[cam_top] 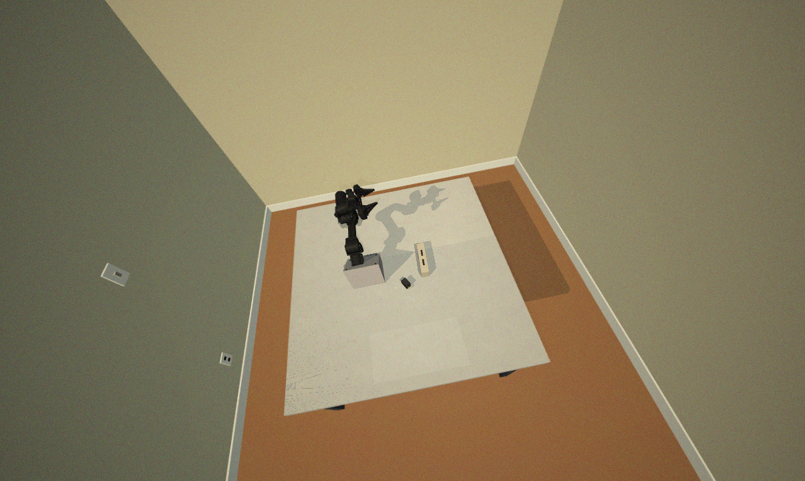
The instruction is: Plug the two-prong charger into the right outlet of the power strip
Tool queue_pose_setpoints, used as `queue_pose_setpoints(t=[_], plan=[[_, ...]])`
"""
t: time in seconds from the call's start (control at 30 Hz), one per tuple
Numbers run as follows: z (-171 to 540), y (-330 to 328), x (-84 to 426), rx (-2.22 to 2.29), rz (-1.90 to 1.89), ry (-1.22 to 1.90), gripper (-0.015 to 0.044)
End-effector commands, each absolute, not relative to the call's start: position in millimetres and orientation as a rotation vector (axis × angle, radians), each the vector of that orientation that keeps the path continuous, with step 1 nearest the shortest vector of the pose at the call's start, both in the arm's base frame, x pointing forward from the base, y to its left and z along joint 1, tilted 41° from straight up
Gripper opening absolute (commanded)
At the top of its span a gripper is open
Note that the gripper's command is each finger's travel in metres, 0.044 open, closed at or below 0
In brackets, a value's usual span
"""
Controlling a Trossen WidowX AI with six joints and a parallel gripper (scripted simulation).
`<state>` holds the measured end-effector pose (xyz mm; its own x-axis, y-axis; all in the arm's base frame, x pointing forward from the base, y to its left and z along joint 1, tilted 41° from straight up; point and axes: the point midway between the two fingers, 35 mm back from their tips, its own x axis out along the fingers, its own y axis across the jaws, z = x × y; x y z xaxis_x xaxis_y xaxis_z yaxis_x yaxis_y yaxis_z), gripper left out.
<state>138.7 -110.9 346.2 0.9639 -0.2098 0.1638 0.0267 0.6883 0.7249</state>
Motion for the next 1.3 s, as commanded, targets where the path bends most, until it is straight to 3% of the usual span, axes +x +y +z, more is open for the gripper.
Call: queue_pose_setpoints(t=[0.0,1.27], plan=[[346,-111,139,0.804,-0.133,-0.243,0.0426],[319,-207,177,1.076,-0.153,-0.231,0.044]])
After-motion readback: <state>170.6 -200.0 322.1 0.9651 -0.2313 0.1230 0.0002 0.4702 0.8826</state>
